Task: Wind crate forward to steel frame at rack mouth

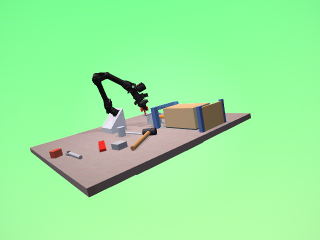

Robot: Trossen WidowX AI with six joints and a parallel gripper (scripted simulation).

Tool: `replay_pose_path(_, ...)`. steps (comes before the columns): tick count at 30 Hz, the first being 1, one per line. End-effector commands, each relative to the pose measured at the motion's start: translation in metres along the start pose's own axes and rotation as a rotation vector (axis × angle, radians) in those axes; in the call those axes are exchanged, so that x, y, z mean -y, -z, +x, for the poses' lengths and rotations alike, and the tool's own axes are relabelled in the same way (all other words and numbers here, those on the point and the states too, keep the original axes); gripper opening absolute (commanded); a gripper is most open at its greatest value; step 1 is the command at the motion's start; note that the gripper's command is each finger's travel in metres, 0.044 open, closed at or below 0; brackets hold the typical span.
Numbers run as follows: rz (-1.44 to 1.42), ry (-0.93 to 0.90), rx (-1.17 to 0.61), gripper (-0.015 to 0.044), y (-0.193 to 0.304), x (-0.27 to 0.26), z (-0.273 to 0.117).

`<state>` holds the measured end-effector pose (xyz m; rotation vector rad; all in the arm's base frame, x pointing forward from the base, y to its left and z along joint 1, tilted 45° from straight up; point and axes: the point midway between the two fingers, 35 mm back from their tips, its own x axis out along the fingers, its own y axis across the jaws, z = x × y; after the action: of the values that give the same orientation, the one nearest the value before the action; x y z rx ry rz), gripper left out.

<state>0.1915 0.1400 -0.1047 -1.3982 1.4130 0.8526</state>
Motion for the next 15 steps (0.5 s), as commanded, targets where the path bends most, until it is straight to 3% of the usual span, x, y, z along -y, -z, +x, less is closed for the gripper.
replay_pose_path(1,0.013,0.028,-0.001,0.0000,-0.006,0.015,0.005)
replay_pose_path(15,0.013,0.028,0.000,0.0000,-0.017,0.028,0.010)
